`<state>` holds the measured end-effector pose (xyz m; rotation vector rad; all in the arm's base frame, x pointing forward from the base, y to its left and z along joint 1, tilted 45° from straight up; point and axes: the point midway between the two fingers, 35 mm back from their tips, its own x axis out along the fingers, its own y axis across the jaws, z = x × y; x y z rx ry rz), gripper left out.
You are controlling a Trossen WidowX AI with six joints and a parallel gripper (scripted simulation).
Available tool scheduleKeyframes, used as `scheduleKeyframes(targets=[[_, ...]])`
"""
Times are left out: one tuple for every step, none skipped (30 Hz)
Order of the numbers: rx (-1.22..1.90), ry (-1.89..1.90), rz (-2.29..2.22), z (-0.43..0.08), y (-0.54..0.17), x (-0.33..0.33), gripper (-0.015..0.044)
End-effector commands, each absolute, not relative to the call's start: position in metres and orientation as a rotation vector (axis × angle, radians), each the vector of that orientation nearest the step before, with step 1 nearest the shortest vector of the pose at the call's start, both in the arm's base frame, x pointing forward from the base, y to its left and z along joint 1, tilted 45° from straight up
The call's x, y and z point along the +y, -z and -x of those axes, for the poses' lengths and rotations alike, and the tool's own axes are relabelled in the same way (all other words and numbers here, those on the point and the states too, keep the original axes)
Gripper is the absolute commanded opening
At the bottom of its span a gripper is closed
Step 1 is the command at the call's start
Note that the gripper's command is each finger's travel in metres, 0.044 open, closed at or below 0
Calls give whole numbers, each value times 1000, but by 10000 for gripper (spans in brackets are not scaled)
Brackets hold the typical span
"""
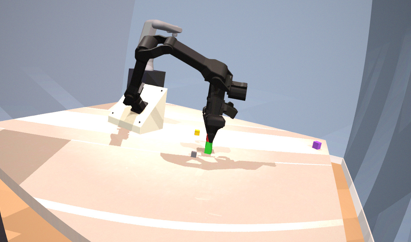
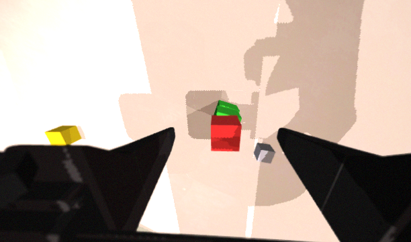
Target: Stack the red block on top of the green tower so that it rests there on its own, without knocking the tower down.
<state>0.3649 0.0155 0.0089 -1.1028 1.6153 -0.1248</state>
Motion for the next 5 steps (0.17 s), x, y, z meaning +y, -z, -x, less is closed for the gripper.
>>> scheduleKeyframes(targets=[[1614,125,1103,-365,-9,16,440],[1614,125,1103,-365,-9,16,440],[1614,125,1103,-365,-9,16,440],[1614,125,1103,-365,-9,16,440],[1614,125,1103,-365,-9,16,440]])
